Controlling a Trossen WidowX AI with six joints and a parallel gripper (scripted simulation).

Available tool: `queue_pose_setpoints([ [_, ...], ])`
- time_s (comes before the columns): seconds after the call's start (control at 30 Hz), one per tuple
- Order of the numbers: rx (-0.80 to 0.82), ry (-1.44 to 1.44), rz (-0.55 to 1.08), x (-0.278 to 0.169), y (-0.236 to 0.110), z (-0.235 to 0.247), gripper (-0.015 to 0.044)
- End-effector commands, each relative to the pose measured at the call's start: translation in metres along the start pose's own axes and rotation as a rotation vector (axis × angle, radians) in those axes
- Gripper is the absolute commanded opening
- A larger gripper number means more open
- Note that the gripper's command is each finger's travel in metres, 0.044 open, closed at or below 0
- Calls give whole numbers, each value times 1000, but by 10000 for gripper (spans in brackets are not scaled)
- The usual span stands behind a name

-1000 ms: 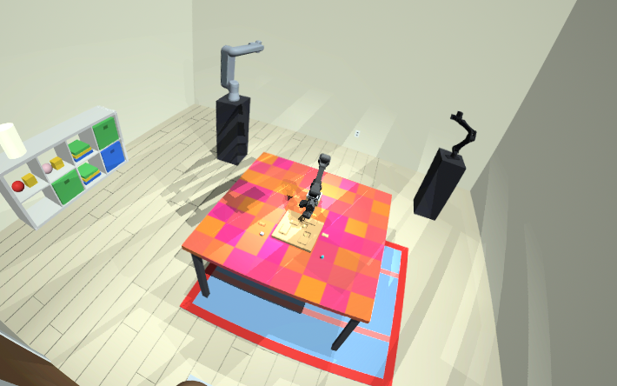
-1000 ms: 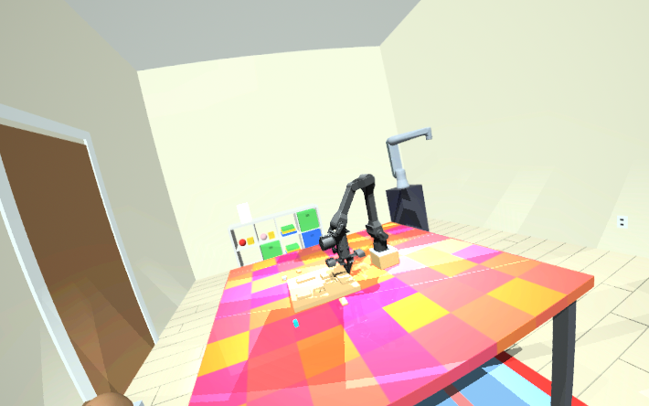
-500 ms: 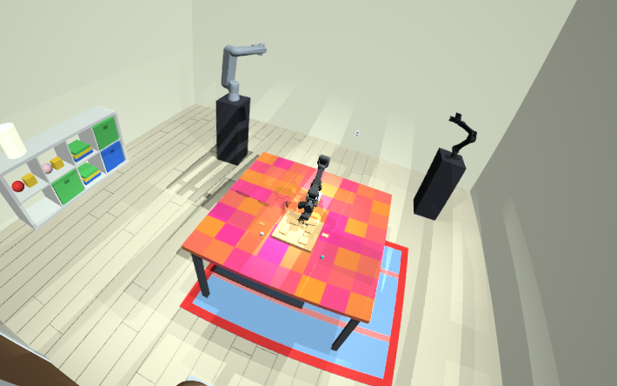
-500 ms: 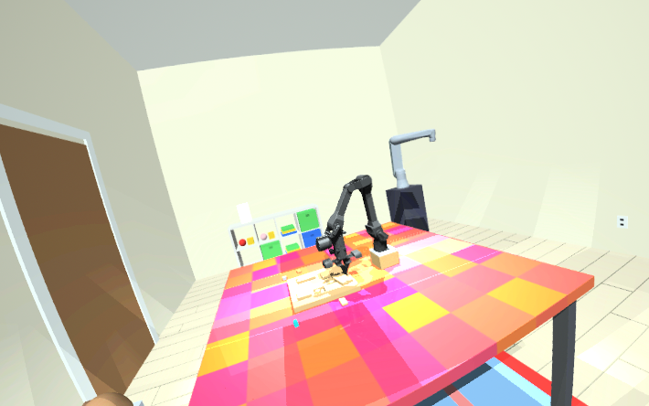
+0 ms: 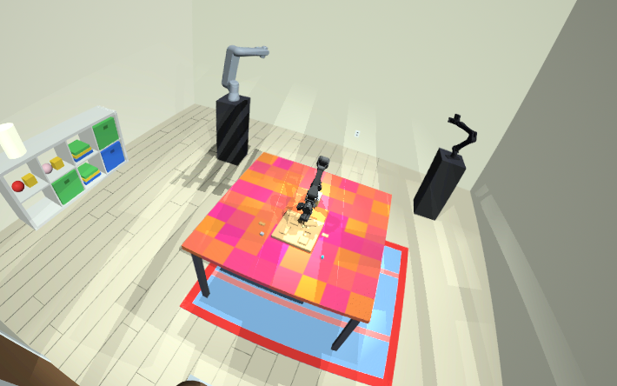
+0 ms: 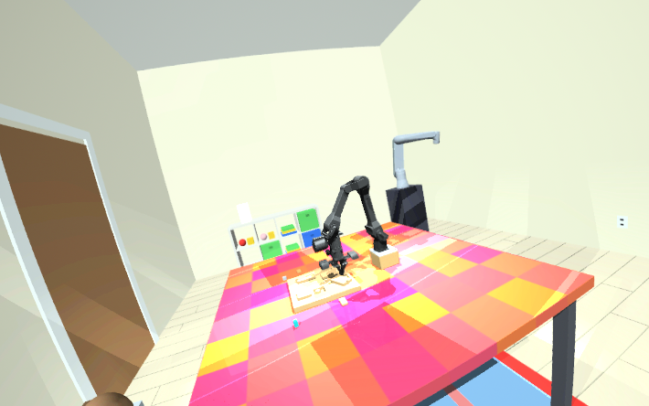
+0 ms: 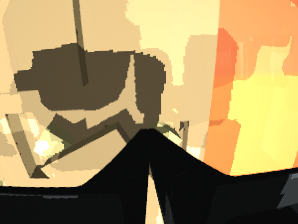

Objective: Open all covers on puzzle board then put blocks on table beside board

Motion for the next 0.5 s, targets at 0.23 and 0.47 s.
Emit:
queue_pose_setpoints([
  [0.23, 4, -4, -1, -2, -1, 12, 0],
  [0.47, 5, -4, -1, -5, -1, 20, 0],
])
Point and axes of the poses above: the point midway between the two fingers, 35 mm back from their tips, its own y axis out along the fingers, its own z axis across the jaws, x = y × z, the point moved 3 cm from there along -y, back along the fingers, and after that the axes turned 6 degrees about y, right-handed, at the moved point
